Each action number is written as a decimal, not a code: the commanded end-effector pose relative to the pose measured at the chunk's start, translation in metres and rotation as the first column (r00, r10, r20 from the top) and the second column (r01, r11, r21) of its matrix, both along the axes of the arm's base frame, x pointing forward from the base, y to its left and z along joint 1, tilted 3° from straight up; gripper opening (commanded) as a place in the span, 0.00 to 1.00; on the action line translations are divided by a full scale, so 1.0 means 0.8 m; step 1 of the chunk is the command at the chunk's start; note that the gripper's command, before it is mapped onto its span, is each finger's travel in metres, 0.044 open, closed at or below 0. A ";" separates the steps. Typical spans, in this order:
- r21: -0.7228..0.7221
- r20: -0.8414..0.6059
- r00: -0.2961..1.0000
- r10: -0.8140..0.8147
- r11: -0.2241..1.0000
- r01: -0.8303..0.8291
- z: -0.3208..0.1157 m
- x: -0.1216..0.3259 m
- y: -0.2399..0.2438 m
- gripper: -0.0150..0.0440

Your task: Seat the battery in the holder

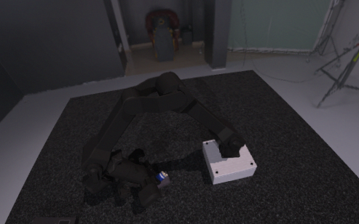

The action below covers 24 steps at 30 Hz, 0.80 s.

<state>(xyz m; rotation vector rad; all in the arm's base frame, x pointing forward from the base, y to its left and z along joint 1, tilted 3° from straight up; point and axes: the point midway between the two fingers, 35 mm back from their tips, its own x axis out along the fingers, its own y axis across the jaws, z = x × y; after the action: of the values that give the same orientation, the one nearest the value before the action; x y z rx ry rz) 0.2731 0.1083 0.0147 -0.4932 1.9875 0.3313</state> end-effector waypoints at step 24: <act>-0.001 -0.004 1.000 -0.004 1.000 0.004 -0.001 0.020 0.011 0.40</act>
<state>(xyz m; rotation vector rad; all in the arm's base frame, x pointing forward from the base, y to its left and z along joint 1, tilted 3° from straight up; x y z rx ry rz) 0.2834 0.1136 0.0148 -0.4966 2.0048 0.3276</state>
